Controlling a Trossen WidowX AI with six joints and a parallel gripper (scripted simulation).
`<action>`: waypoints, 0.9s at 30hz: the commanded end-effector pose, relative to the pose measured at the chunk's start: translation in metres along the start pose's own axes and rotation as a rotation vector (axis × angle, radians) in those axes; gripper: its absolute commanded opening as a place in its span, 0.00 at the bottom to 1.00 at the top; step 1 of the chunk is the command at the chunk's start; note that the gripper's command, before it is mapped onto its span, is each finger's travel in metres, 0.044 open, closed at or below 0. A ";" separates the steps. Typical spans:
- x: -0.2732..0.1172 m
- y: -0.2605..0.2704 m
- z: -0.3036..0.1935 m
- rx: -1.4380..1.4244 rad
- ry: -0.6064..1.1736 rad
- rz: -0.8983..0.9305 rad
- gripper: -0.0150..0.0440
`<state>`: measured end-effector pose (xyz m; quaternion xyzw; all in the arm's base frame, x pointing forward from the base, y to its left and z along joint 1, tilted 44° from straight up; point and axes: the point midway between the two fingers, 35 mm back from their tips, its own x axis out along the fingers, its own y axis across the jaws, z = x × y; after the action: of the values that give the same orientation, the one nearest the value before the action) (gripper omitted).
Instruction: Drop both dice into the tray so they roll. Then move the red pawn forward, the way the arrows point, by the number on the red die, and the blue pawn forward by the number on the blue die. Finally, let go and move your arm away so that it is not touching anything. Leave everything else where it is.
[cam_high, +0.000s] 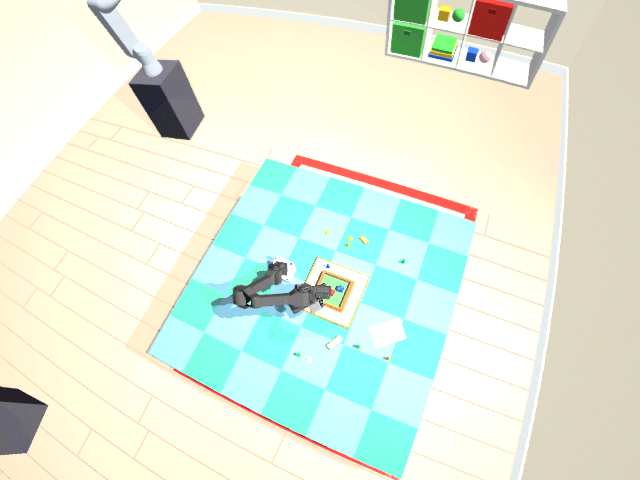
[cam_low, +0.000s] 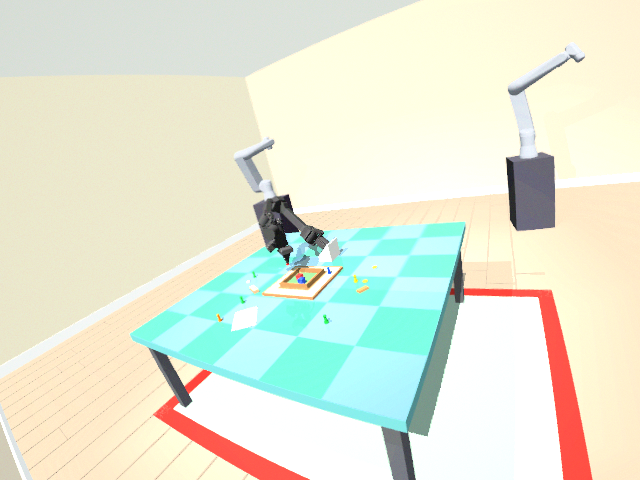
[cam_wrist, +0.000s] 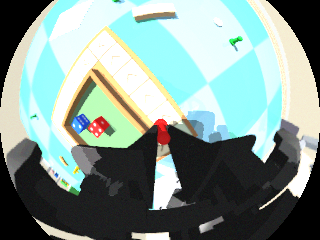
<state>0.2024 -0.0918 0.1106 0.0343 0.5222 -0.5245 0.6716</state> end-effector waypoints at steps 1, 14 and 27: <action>-0.019 0.002 -0.001 -0.005 0.005 0.003 0.25; -0.075 -0.003 -0.006 -0.017 -0.007 0.003 0.25; -0.063 0.038 0.039 -0.005 0.001 0.001 0.25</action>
<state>0.2480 -0.0497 0.1595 0.0353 0.5235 -0.5209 0.6733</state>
